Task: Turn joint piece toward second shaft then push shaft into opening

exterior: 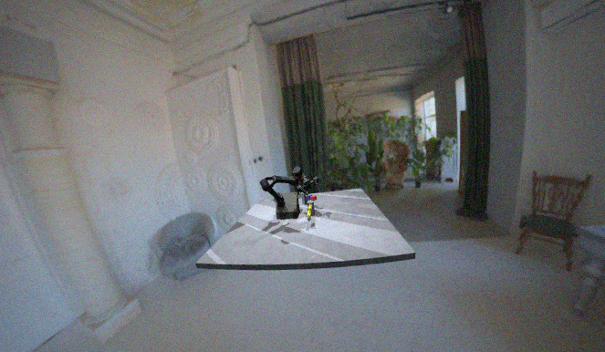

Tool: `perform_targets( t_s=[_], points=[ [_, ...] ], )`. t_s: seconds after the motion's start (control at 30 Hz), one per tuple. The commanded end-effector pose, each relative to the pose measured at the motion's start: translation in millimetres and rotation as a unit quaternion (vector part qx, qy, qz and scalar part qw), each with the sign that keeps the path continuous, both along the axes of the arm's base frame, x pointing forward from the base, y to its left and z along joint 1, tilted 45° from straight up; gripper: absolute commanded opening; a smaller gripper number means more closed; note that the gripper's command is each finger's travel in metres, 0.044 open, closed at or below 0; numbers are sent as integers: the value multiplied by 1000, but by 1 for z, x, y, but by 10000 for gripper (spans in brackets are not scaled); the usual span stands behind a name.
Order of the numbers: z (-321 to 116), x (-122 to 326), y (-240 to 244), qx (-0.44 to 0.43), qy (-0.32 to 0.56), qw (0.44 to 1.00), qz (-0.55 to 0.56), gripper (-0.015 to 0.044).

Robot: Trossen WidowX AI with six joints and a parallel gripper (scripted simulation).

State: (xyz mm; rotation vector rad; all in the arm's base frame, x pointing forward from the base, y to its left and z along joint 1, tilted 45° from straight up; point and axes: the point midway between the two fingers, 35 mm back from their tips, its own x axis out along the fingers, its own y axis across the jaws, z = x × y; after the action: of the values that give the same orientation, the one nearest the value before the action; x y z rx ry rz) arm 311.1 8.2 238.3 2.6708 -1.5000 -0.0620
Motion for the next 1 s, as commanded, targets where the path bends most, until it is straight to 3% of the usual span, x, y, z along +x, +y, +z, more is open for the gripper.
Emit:
perform_targets(
  t_s=[0.0,0.3,0.6,0.97],
  points=[
    [-31,17,31,-5,8,999,32,440],
    [-132,30,105,-23,33,993,109,440],
    [-236,5,148,-39,47,982,179,440],
    [-250,5,152,-55,66,978,188,440]
  ],
)
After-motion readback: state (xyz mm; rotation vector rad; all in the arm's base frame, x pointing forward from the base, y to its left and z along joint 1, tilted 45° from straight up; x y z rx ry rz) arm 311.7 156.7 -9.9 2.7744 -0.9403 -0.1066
